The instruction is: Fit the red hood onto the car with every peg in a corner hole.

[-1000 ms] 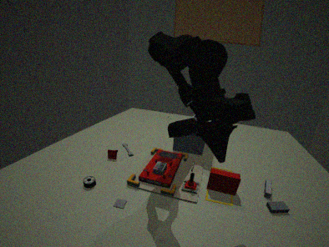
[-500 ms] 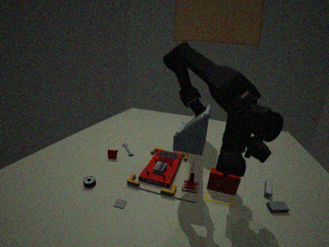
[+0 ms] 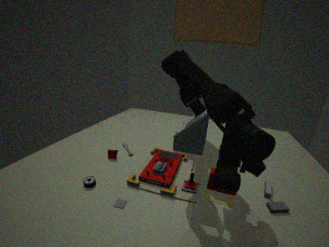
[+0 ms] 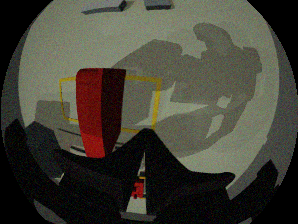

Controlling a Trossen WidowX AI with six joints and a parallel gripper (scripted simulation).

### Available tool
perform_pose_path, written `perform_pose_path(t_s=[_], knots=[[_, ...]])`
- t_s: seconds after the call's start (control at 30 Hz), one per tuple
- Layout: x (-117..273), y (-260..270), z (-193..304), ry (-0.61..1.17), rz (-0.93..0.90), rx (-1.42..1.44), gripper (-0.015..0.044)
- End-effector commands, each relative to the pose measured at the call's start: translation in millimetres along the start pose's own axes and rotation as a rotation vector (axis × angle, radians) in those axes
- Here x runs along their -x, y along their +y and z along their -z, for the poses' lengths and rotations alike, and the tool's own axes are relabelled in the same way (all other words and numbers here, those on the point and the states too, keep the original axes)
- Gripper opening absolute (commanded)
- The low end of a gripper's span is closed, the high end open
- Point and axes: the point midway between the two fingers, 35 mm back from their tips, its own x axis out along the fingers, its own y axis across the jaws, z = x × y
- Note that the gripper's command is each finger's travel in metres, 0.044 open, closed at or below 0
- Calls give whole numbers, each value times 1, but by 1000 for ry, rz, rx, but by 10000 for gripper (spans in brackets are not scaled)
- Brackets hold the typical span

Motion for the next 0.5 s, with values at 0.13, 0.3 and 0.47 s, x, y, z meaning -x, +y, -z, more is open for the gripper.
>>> perform_pose_path(t_s=[0.13,0.3,0.47], knots=[[-1,2,0,2,5,4,0],[-1,5,-1,2,5,4,0],[-1,7,-1,2,5,4,0]])
